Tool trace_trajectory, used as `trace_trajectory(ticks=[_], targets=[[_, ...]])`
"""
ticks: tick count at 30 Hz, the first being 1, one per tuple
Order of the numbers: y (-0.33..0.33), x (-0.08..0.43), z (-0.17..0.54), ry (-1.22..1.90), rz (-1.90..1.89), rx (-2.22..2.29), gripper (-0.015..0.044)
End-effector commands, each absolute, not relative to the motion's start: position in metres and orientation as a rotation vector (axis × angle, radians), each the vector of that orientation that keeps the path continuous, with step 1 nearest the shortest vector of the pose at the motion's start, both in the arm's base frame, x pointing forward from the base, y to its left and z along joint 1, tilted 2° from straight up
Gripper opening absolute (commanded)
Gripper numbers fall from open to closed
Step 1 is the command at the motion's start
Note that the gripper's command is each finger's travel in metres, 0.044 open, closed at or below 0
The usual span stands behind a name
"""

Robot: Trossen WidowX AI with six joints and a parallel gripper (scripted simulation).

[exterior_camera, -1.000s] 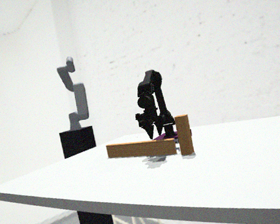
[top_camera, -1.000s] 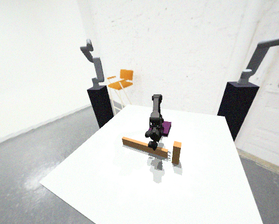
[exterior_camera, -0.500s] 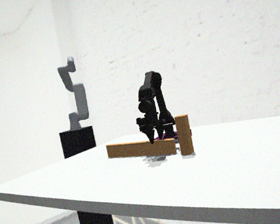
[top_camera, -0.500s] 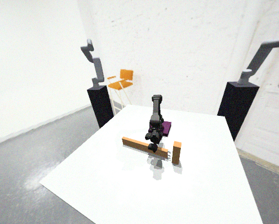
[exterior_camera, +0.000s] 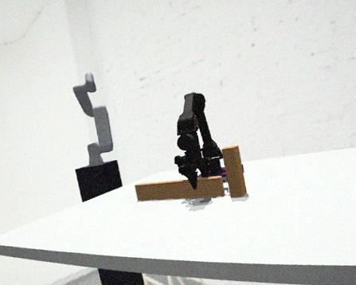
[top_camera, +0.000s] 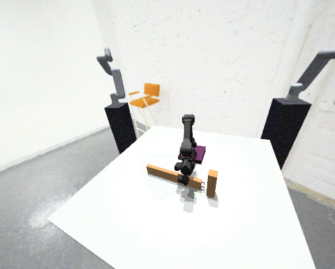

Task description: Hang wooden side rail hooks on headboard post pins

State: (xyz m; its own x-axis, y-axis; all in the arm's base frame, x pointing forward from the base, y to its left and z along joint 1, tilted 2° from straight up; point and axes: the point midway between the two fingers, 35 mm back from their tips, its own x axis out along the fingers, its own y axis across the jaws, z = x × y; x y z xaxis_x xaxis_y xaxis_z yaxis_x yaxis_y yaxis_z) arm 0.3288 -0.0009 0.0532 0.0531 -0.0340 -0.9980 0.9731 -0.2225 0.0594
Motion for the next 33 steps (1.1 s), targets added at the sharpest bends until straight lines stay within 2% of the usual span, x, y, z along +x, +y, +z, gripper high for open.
trace_trajectory(ticks=[1,13,26,31,33], targets=[[-0.002,0.327,0.042,1.036,-1.351,1.368,0.0440],[-0.002,0.326,0.032,1.036,-1.353,1.371,0.0440],[-0.002,0.326,0.032,1.036,-1.353,1.371,0.0099],[-0.002,0.326,0.032,1.036,-1.353,1.371,0.0065],[-0.002,0.326,0.032,1.036,-1.353,1.371,0.0013]])
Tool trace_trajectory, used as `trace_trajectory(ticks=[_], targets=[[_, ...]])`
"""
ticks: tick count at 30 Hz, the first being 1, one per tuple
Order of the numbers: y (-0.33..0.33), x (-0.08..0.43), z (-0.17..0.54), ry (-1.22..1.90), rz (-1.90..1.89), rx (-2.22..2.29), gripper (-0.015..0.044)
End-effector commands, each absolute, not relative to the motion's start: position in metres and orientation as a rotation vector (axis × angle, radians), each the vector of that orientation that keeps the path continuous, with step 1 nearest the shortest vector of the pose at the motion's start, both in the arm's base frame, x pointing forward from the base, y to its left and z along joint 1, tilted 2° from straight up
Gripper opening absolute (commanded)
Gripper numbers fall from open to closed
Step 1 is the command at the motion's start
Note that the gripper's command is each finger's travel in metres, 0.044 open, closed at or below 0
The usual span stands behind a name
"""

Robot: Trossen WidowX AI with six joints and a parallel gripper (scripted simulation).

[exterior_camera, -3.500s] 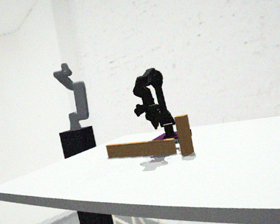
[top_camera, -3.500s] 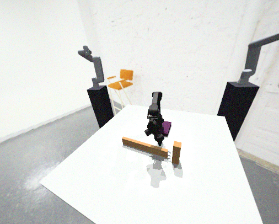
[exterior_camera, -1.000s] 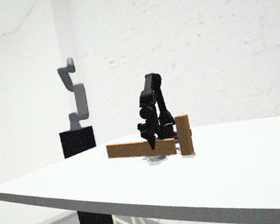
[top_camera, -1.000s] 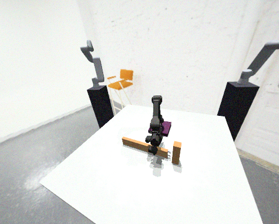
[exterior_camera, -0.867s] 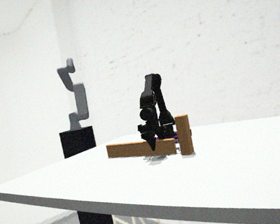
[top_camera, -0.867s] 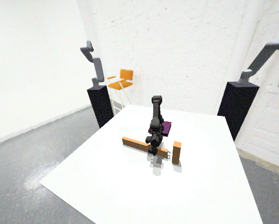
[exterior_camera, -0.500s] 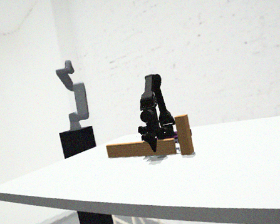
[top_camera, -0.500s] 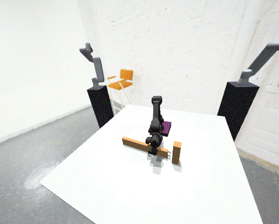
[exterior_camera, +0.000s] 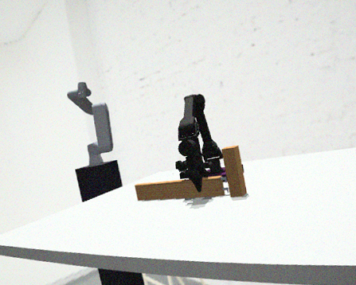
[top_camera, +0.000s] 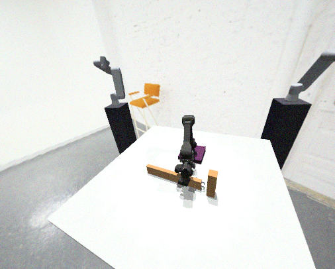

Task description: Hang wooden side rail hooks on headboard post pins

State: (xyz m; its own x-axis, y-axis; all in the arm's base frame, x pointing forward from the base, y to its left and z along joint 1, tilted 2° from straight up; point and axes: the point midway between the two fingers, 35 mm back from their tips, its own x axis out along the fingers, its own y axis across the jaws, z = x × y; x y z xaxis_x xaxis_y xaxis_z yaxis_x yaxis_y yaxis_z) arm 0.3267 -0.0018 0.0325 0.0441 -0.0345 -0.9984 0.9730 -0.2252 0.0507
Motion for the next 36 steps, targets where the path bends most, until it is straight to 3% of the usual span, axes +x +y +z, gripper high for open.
trace_trajectory(ticks=[1,36], targets=[[-0.002,0.326,0.032,1.036,-1.353,1.371,0.0000],[-0.005,0.338,0.034,1.035,-1.352,1.371,0.0000]])
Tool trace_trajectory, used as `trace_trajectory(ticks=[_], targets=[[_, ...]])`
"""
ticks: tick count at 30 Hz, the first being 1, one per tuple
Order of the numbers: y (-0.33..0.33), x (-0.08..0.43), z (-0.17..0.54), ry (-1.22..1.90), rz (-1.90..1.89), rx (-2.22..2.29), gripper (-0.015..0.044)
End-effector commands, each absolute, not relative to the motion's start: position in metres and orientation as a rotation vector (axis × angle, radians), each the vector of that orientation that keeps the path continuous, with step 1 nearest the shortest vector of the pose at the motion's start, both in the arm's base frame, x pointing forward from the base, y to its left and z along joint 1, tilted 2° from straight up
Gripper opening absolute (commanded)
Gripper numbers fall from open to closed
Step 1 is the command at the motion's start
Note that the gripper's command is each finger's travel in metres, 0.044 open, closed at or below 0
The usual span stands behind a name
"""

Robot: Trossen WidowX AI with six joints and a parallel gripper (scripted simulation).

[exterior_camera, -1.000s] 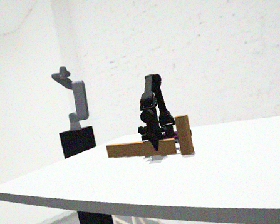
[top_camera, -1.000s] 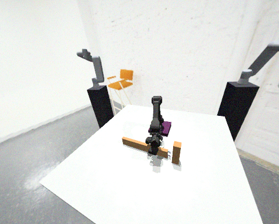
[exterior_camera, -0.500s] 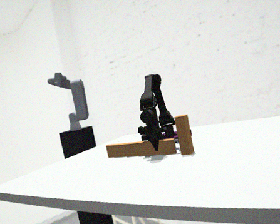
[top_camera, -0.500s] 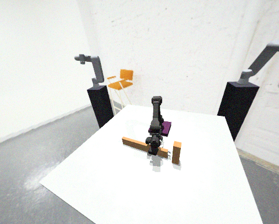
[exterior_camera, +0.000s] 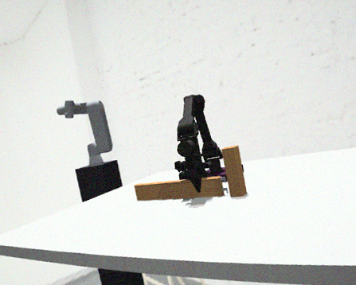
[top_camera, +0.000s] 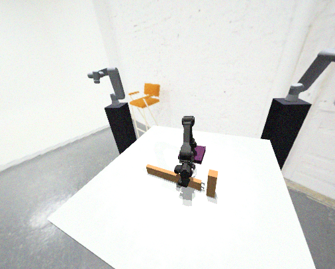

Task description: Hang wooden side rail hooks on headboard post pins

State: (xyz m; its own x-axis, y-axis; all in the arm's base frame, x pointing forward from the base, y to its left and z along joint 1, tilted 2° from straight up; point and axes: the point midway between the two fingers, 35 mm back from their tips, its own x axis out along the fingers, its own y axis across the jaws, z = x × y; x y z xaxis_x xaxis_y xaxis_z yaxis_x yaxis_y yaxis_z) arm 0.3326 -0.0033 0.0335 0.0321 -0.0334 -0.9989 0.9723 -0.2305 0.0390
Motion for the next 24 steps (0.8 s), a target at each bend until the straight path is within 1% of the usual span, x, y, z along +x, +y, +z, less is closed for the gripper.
trace_trajectory(ticks=[1,19,24], targets=[[-0.0047,0.3388,0.0339,1.035,-1.352,1.371,0.0000],[-0.0062,0.3463,0.0345,1.034,-1.352,1.372,0.0000],[-0.0053,0.3404,0.0341,1.038,-1.369,1.377,0.0000]])
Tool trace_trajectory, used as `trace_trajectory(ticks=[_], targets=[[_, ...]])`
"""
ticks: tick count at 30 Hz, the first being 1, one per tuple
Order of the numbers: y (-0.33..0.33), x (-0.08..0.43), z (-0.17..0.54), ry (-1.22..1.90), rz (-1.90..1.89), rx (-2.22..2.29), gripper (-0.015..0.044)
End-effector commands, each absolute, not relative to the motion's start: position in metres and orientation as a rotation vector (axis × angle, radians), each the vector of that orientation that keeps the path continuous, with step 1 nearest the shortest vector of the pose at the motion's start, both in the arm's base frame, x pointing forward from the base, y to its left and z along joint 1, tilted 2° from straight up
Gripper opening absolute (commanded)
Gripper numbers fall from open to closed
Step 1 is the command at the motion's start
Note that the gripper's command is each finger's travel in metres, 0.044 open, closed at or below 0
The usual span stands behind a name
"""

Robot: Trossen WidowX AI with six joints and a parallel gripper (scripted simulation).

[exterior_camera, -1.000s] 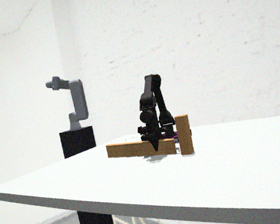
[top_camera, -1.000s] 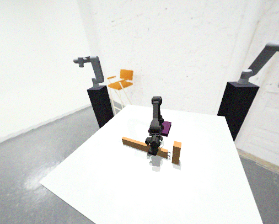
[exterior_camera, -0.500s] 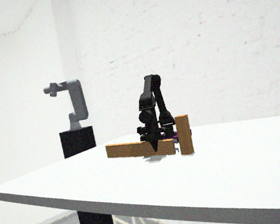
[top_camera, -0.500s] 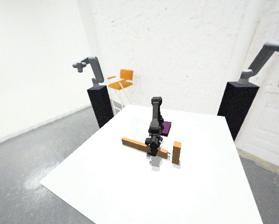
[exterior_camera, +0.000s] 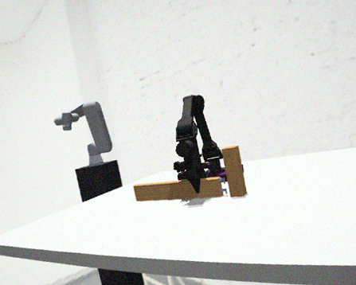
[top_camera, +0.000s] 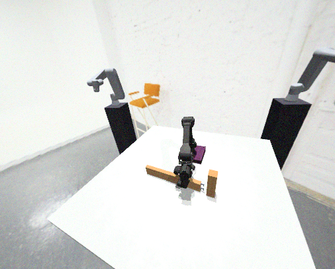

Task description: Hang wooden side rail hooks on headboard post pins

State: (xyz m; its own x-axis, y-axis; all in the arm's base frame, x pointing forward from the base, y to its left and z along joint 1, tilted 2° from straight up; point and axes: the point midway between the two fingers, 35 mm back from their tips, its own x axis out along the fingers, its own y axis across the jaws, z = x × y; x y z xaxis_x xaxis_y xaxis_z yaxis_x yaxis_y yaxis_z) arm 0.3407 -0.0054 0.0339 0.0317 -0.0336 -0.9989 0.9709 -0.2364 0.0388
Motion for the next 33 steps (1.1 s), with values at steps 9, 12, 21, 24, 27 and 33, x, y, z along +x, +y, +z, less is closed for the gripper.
trace_trajectory(ticks=[9,12,21,24,27,33], targets=[[-0.0053,0.3404,0.0345,1.035,-1.352,1.372,0.0000],[-0.0052,0.3404,0.0350,1.035,-1.352,1.372,0.0000],[-0.0052,0.3403,0.0365,1.035,-1.352,1.372,0.0000],[-0.0052,0.3403,0.0370,1.035,-1.352,1.372,0.0000],[-0.0052,0.3403,0.0375,1.035,-1.352,1.372,0.0000],[-0.0051,0.3403,0.0385,1.035,-1.352,1.372,0.0000]])
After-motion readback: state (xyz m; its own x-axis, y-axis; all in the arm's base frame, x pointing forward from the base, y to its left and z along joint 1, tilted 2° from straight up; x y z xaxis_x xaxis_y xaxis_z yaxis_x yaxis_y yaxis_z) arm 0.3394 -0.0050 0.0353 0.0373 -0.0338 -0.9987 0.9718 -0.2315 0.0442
